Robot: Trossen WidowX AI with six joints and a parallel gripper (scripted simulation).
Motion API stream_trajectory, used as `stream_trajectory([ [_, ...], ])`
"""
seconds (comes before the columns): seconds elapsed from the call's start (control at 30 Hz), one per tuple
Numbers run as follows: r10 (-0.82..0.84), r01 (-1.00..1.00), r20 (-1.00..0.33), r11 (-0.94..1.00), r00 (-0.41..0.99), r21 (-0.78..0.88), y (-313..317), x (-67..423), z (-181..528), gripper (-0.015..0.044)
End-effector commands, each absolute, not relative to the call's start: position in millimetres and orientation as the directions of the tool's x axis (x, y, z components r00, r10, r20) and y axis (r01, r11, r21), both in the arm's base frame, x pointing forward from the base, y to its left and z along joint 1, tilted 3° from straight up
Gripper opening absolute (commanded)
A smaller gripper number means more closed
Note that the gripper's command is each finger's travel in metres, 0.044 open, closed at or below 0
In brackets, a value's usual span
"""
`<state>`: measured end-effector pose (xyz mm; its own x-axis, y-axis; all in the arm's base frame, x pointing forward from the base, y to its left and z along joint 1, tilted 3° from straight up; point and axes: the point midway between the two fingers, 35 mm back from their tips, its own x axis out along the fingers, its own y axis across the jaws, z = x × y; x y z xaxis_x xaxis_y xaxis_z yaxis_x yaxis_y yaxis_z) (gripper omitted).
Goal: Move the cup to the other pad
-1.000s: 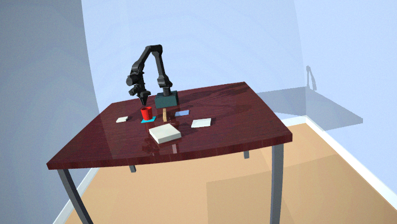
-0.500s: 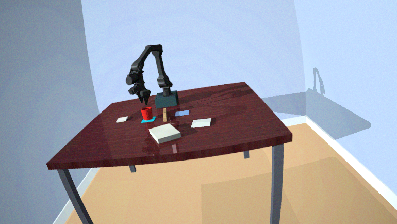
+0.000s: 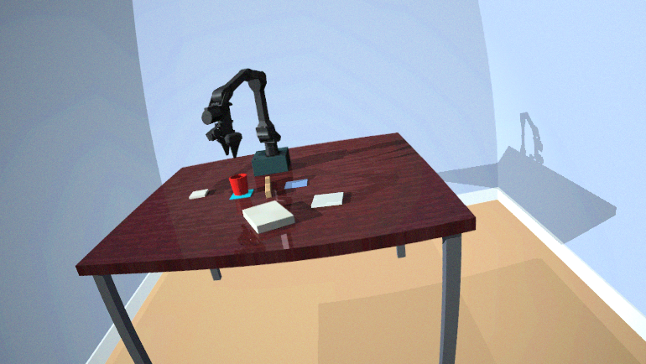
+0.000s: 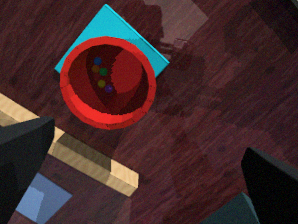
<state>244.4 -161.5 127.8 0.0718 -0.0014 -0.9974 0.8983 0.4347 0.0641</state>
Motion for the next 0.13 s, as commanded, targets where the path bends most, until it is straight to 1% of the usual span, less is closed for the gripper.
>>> stream_trajectory([
  [0.0,-0.001,0.898,-0.997,0.435,0.071,0.063,-161.3,244.5,127.1,0.0440],
  [0.1,-0.001,0.898,-0.997,0.435,0.071,0.063,-161.3,244.5,127.1,0.0440],
])
